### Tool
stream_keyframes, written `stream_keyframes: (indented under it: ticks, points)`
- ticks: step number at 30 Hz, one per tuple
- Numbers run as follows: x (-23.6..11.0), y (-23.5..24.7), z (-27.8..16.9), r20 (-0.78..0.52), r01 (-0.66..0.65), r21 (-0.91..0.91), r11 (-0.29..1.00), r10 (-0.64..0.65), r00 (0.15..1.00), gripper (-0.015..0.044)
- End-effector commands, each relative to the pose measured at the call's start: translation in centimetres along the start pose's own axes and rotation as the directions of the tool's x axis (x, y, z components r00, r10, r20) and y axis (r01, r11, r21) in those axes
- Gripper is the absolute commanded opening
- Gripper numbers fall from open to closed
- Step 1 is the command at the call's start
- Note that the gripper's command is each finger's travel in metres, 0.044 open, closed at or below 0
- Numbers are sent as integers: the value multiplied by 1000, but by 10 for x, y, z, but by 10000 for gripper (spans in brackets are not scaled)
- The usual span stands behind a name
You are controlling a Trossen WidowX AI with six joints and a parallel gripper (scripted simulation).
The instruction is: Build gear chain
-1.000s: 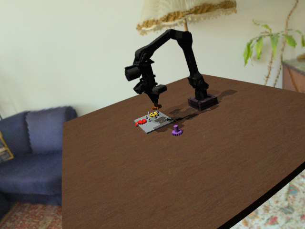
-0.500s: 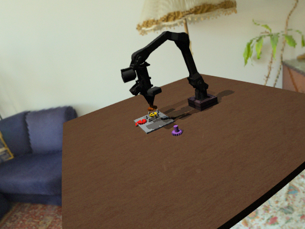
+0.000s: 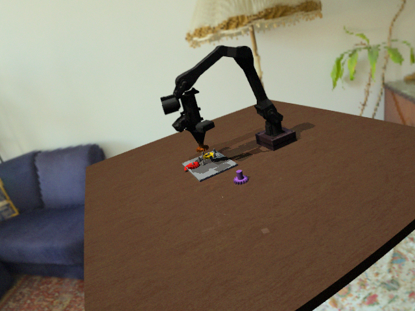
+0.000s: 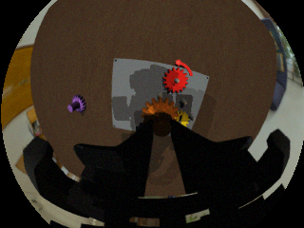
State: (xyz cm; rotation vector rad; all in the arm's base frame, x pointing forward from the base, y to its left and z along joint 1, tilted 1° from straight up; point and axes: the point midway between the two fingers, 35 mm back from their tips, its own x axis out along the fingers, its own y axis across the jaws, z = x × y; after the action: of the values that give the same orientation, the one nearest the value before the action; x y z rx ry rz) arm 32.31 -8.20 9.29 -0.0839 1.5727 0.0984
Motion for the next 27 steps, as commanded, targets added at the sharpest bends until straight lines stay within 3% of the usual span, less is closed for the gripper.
stream_keyframes:
  ticks: [1, 17, 27]
  points:
    - [3, -12, 1, 7, 4, -13, 1000, -4, 1000, 0]
    - [18, -54, -4, 13, 4, -48, 999, -3, 1000, 0]
    - [18, -56, -2, 14, 4, -50, 999, -3, 1000, 0]
